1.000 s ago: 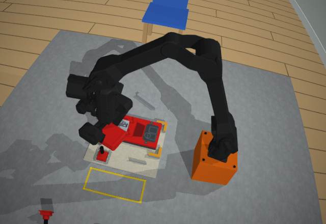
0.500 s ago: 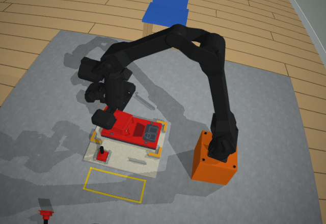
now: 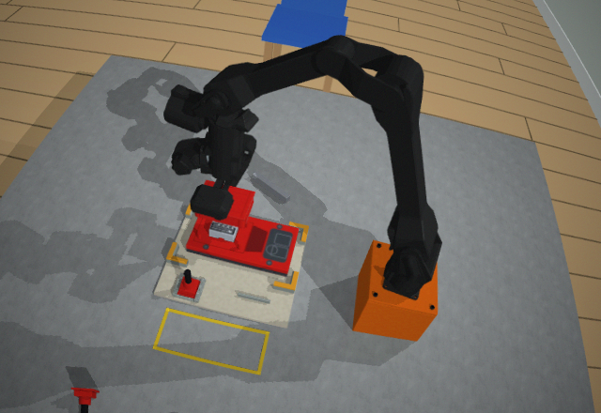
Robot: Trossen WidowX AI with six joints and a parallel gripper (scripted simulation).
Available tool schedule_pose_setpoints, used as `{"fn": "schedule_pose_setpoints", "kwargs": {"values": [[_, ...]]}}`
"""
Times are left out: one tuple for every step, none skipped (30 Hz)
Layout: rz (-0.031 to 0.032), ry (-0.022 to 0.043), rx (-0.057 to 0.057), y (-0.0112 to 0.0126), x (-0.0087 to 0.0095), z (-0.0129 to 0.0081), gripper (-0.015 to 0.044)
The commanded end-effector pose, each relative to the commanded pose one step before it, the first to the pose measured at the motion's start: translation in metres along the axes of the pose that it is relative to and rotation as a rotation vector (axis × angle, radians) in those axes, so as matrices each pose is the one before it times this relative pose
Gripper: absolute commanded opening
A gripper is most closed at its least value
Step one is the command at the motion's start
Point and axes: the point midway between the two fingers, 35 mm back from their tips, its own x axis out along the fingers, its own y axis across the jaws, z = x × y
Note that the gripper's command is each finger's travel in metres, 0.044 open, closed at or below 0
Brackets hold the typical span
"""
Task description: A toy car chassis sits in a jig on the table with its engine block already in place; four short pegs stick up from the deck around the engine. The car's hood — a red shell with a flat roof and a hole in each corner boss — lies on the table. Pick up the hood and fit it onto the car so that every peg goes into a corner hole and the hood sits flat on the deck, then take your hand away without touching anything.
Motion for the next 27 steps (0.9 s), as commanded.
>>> {"fn": "schedule_pose_setpoints", "kwargs": {"values": [[-0.00354,-0.00741,-0.0144,0.0006,0.00256,0.00032,0.0],[0.00002,0.00001,0.0,0.00026,0.00323,0.00004,0.0],[0.00001,0.00001,0.0,0.00019,0.00423,0.00009,0.0],[0.00001,0.00001,0.0,0.00014,0.00522,0.00012,0.0],[0.0,0.00002,0.0,0.00009,0.00609,0.00013,0.0],[0.0,0.00002,0.0,0.00006,0.0064,0.0001,0.0],[0.0,0.00004,0.0,0.00006,0.00731,0.00002,0.0],[0.0,0.00003,0.0,0.00006,0.00506,-0.00008,0.0],[0.0,0.00003,0.0,0.00005,0.00356,-0.0001,0.0],[0.0,0.00002,0.0,0.00004,0.00224,-0.00008,0.0],[0.0,0.00001,0.0,0.00001,0.00079,-0.00003,0.0],[0.0,0.0,0.0,0.0,0.0,0.0,0.0],[0.0,0.0,0.0,0.0,0.0,0.0,0.0],[0.0,0.0,0.0,0.0,0.0,0.0,0.0],[0.0,0.0,0.0,0.0,0.0,0.0,0.0],[0.0,0.0,0.0,0.0,0.0,0.0,0.0],[0.0,0.0,0.0,0.0,0.0,0.0,0.0],[0.0,0.0,0.0,0.0,0.0,0.0,0.0],[0.0,0.0,0.0,0.0,0.0,0.0,0.0],[0.0,0.0,0.0,0.0,0.0,0.0,0.0],[0.0,0.0,0.0,0.0,0.0,0.0,0.0],[0.0,0.0,0.0,0.0,0.0,0.0,0.0],[0.0,0.0,0.0,0.0,0.0,0.0,0.0],[0.0,0.0,0.0,0.0,0.0,0.0,0.0],[0.0,0.0,0.0,0.0,0.0,0.0,0.0],[0.0,0.0,0.0,0.0,0.0,0.0,0.0],[0.0,0.0,0.0,0.0,0.0,0.0,0.0]]}}
